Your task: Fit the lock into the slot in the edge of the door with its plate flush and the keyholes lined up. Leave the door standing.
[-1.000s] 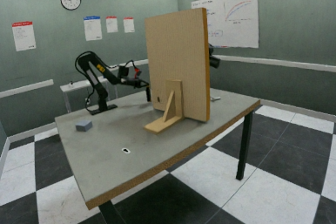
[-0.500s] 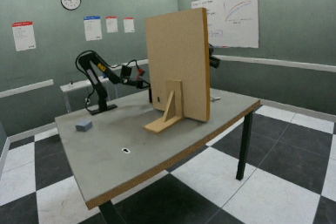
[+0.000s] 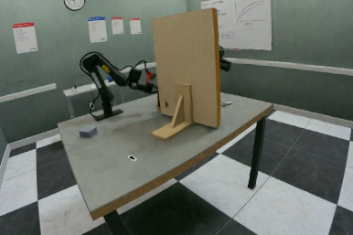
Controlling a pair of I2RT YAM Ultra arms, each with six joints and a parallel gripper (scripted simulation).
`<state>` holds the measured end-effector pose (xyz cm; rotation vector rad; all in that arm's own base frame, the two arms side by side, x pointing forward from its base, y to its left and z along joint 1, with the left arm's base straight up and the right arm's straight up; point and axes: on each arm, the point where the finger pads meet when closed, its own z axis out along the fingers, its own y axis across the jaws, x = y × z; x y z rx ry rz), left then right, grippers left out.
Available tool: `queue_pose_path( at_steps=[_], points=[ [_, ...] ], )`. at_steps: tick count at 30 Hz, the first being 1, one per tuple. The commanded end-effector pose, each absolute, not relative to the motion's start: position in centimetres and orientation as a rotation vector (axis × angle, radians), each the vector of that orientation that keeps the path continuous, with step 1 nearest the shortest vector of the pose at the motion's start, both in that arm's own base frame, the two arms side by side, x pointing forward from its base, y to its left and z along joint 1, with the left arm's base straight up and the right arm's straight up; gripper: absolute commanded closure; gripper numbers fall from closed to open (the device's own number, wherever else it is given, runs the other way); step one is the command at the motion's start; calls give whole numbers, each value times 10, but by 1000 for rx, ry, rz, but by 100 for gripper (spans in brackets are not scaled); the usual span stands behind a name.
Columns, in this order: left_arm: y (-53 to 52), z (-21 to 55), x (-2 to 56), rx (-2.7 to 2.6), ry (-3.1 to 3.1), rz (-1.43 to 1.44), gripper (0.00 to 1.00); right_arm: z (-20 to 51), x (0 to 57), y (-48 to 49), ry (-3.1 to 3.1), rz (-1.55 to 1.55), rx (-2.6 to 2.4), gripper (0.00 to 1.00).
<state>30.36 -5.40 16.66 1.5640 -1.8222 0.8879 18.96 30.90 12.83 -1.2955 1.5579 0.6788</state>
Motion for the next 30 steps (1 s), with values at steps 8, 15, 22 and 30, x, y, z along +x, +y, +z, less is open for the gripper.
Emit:
queue_pose_path(
  at_steps=[8,15,22,30],
  points=[
    [-58,172,301,1546,-1828,886,0,115,185,274,1476,930,-1651,100],
    [-58,172,301,1546,-1828,886,0,154,192,246,1317,1153,-1558,100],
    [-58,172,301,1546,-1828,886,0,162,192,244,1284,1186,-1539,100],
    [-58,172,301,1546,-1828,886,0,162,192,244,1284,1186,-1539,100]
  ],
)
